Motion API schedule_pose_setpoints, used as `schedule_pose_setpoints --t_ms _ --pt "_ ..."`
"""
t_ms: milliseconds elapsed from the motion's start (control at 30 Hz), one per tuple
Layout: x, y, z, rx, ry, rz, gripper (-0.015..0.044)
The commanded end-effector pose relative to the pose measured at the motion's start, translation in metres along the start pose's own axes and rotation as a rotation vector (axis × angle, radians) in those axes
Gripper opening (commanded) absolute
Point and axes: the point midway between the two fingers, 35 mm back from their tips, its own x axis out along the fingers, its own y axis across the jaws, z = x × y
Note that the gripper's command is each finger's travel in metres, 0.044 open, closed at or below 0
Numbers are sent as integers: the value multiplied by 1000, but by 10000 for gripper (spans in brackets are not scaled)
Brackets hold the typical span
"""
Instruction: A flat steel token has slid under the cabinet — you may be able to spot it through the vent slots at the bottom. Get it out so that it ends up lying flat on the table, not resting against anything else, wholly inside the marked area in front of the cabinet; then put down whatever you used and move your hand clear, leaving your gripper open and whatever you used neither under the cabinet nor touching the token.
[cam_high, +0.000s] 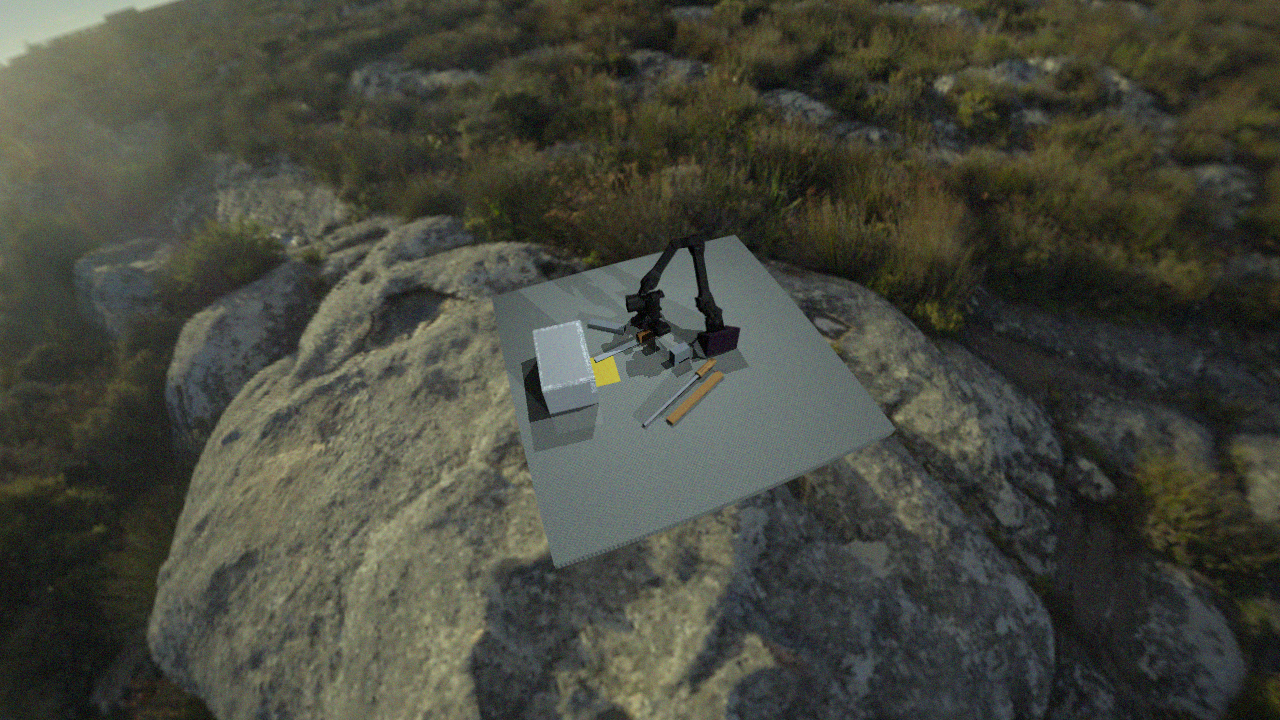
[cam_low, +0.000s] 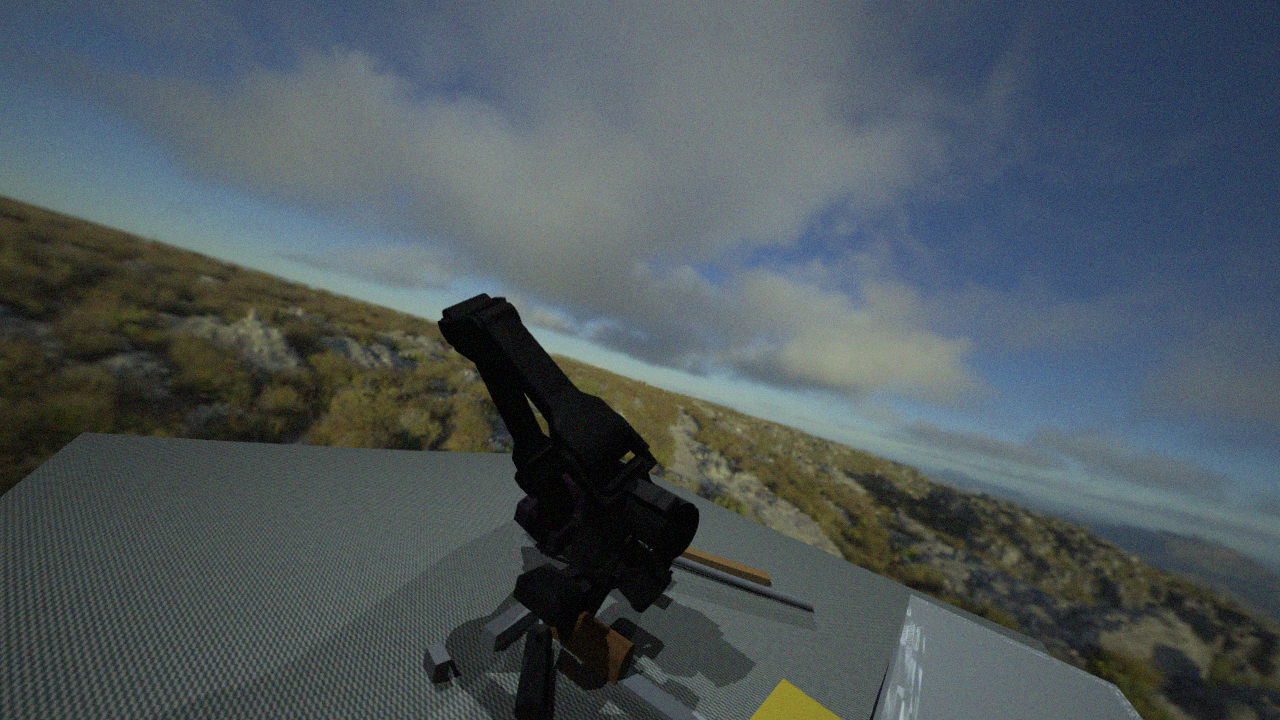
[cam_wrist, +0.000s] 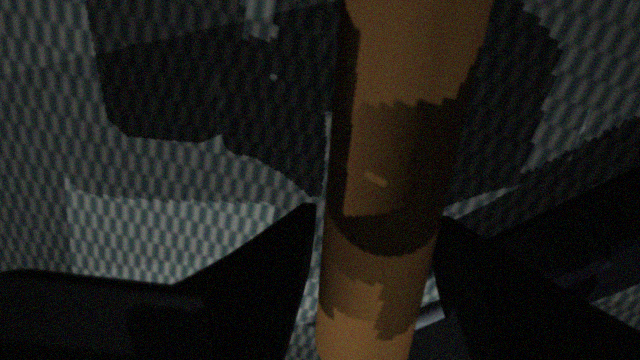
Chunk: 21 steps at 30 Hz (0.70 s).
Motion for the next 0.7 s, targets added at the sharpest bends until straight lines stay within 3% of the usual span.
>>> schedule_pose_setpoints --t_ms 0,67,667 --pt "0 0 0 0 -2 -4 226" --pt "0 0 0 0 -3 -8 270" --pt "5 0 -4 -4 -3 -8 270"
